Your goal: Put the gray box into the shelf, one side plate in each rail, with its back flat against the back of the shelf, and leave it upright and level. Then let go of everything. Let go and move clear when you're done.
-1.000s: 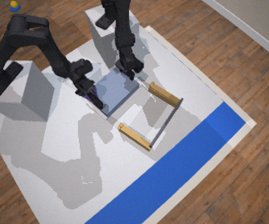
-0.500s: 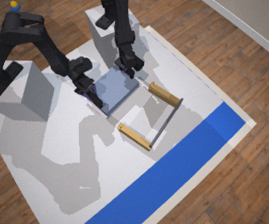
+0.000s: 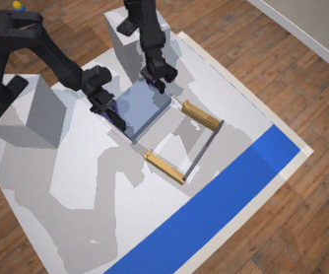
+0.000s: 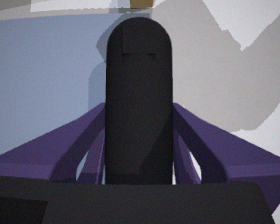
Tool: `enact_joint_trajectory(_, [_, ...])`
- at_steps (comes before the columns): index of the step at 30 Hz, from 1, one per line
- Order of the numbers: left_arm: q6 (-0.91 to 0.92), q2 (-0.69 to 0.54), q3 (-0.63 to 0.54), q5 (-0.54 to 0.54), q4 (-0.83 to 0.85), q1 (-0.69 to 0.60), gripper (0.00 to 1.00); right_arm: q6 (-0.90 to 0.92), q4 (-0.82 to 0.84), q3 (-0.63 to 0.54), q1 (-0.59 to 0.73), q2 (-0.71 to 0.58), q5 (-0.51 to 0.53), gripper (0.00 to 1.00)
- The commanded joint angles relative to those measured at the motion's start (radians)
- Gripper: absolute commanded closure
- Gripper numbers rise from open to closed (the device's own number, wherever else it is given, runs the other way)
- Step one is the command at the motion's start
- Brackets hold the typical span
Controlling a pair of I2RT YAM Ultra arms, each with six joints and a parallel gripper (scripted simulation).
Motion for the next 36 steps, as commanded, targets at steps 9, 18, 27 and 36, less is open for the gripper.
enact_joint_trajectory(9, [-0.070,-0.062,0.034,-0.006,0.039,0.025,0.85,-0.134,0.087,0.051,-0.044,-0.026,-0.026,0.85])
enact_joint_trajectory(18, [-0.097,-0.060,0.036,-0.008,0.039,0.034,0.85,-0.184,0.102,0.074,-0.077,-0.012,-0.055,0.85])
enact_joint_trajectory(27, [-0.098,0.003,0.036,-0.008,0.082,0.033,0.85,-0.188,0.140,0.085,-0.083,0.017,-0.059,0.85])
enact_joint_trajectory(36, [-0.099,-0.019,0.035,-0.008,0.081,0.034,0.85,-0.186,0.138,0.086,-0.062,0.011,-0.059,0.85])
